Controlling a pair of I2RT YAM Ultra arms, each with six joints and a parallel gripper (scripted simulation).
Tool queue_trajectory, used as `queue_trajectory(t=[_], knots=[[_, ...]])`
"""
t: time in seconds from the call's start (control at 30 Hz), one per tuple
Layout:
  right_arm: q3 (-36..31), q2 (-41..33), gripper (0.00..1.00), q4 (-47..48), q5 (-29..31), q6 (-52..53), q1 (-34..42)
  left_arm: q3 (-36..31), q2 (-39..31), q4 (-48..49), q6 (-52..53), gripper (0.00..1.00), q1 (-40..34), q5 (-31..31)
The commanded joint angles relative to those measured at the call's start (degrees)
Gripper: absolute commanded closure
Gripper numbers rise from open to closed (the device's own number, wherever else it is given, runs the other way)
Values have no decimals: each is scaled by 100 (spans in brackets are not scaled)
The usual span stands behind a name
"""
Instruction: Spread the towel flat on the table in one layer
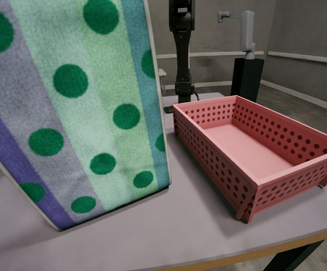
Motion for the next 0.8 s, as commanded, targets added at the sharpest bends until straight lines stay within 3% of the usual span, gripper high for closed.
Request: queue_trajectory(t=[0.0,0.77], knots=[[8,-255,100,88,177,11,-101,6,-207,-38,-23,100,110,-133],[-216,-354,100,-224,168,5,115,-148,-286,-333,-20,100,-27,-126]])
